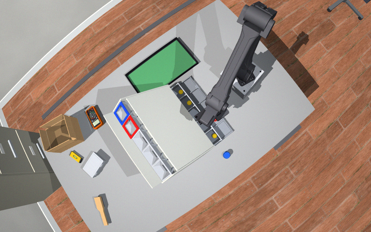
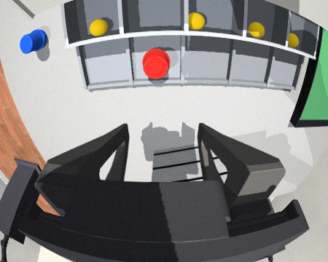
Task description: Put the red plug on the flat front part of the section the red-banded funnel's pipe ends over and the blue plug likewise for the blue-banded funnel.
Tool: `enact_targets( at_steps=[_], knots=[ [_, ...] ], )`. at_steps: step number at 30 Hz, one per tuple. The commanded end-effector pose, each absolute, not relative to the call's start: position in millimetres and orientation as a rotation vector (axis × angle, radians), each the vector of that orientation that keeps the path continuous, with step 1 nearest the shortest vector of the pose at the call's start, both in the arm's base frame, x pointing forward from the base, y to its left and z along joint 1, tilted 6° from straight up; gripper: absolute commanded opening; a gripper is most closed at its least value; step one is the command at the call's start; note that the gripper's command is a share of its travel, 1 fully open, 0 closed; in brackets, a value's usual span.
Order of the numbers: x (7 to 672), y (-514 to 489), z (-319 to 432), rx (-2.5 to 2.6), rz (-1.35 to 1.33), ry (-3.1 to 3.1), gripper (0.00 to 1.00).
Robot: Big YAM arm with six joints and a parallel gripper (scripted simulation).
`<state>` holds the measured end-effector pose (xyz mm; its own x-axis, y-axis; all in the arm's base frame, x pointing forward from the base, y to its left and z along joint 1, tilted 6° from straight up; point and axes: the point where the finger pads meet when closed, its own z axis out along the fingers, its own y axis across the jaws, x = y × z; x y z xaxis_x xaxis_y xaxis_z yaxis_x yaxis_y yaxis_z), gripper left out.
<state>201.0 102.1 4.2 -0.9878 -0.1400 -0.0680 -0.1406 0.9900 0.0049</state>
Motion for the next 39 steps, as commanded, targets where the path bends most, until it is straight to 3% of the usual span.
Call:
enact_targets(
  at_steps=[1, 39],
  knots=[
    [218.0, 113.1, 15.7, -0.212, 0.028, 3.042, 0.59],
    [228.6, 121.3, 22.3, -0.243, 0.051, 3.01, 0.59]
  ],
)
